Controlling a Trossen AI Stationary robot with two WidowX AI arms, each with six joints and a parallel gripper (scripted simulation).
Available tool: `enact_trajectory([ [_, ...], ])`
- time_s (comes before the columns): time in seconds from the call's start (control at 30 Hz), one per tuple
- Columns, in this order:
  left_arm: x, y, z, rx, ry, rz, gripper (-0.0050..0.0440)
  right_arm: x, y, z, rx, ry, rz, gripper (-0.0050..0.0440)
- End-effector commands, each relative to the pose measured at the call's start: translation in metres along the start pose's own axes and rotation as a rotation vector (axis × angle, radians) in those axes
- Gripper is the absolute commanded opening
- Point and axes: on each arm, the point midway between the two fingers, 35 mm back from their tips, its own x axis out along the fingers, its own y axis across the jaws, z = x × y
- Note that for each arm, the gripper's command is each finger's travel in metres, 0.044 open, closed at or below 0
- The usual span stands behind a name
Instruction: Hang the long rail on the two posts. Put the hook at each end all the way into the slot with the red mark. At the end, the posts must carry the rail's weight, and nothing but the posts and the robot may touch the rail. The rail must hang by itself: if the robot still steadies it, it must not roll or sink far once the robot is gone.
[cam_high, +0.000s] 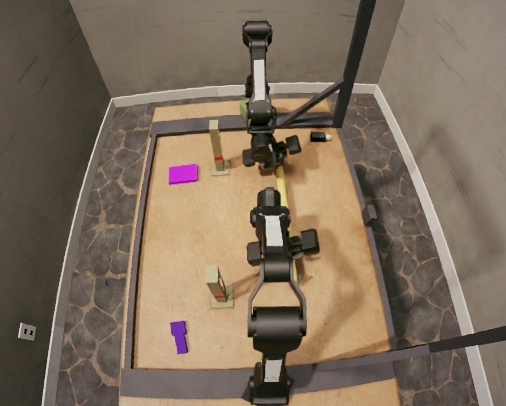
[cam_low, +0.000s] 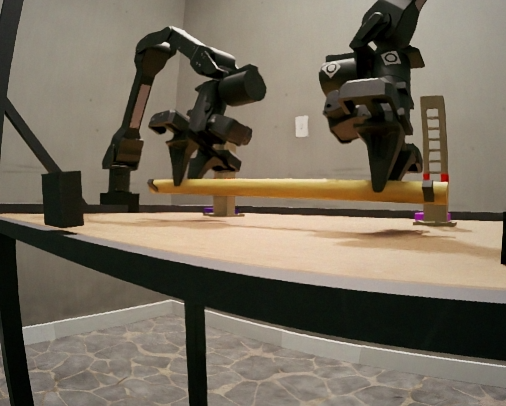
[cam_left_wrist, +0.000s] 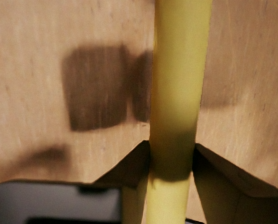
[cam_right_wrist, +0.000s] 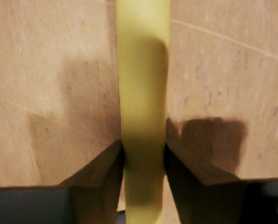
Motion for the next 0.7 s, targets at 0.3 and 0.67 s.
enact_trajectory([
  [0.3,0.020,0.007,0.003,0.008,-0.019,-0.007,-0.0050,0.031,-0.012,0.004,-0.007,-0.016,0.007,-0.0050],
  [0.67,0.032,0.012,0.003,0.008,-0.019,-0.007,-0.0050,0.031,-0.012,0.004,-0.007,-0.016,0.007,-0.0050],
])
